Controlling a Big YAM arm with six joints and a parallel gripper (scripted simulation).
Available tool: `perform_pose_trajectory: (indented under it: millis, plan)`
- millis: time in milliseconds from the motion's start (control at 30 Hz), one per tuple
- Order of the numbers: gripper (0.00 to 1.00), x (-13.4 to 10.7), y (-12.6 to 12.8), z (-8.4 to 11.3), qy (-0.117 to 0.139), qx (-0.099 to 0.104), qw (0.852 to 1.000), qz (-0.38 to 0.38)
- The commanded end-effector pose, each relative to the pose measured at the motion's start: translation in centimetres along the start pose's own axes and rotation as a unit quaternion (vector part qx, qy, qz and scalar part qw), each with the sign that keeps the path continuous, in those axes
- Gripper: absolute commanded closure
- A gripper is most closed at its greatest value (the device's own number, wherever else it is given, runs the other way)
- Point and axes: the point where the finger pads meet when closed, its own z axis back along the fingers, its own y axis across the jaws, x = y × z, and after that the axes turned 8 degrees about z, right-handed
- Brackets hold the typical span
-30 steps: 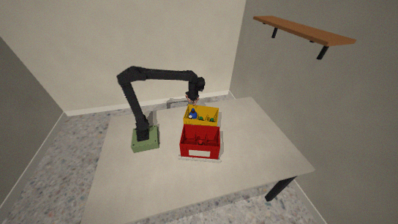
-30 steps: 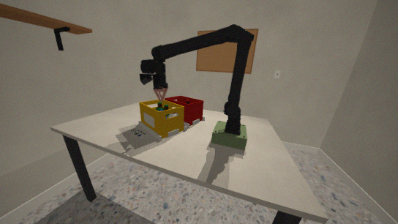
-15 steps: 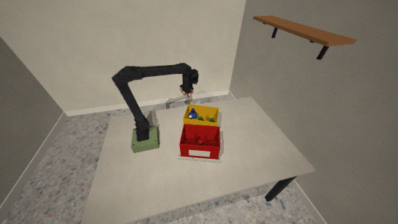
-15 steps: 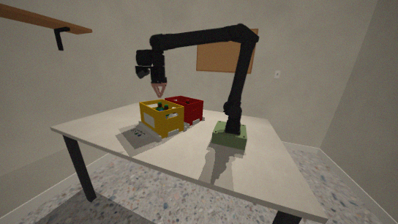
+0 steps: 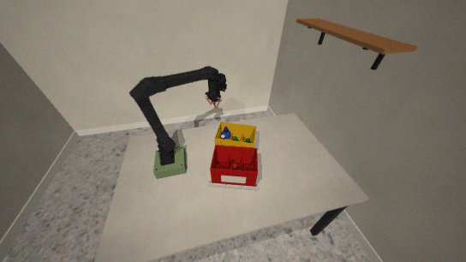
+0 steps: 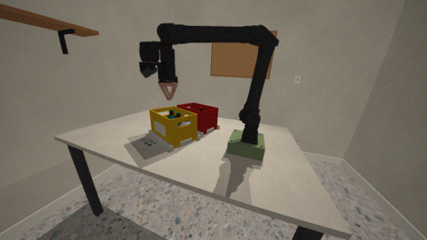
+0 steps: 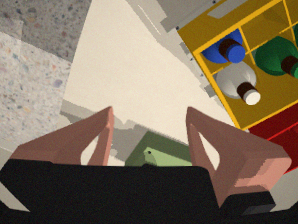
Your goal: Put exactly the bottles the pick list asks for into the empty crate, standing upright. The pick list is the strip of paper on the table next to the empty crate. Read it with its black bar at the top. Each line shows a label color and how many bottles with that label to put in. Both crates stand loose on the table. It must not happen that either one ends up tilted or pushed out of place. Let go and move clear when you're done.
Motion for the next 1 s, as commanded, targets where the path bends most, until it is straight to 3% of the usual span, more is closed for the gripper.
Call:
perform_pose_trajectory:
  millis: [0, 233, 967]
  plan:
    - [0.39, 1.7, 0.9, 4.0, -0.038, -0.006, 0.999, -0.016]
    - [0.39, 2.2, 3.6, 4.5, -0.027, -0.004, 1.0, -0.016]
    - [0.39, 2.8, 12.5, 9.3, -0.026, 0.0, 1.0, -0.017]
